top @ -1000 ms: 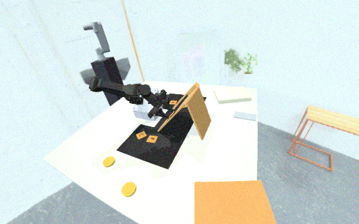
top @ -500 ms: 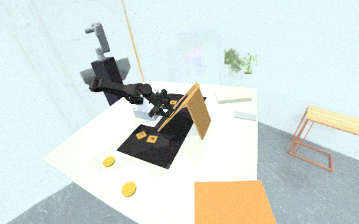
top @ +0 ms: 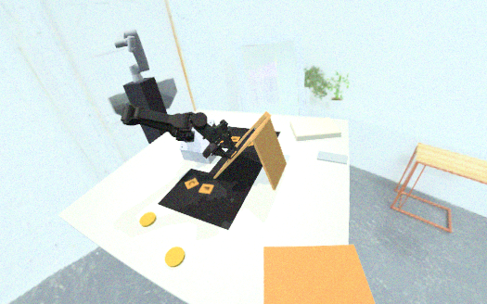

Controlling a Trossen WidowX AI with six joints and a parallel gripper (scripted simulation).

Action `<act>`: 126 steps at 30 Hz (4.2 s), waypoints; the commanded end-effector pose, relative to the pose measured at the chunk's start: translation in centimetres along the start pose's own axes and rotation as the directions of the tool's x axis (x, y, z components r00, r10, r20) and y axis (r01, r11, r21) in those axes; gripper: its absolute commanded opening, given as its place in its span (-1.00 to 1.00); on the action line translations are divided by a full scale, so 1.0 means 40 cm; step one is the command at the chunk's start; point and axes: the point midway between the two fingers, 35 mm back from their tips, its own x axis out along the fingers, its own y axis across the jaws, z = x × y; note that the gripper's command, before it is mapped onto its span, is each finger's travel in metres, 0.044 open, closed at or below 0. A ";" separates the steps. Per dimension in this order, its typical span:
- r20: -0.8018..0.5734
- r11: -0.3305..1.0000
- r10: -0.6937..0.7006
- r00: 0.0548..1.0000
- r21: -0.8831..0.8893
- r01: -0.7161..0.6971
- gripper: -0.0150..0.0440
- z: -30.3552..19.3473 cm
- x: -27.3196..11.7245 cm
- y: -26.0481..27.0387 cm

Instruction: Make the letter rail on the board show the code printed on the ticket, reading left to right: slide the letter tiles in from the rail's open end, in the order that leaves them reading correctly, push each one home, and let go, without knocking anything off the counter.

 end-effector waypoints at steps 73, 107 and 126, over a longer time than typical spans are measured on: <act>-0.003 1.000 -0.003 1.000 0.005 0.003 -0.49 -0.002 0.002 0.124; -0.003 1.000 -0.002 1.000 0.006 0.002 -0.49 -0.001 0.002 0.188; -0.003 1.000 -0.002 1.000 0.007 0.002 -0.49 -0.001 0.002 0.221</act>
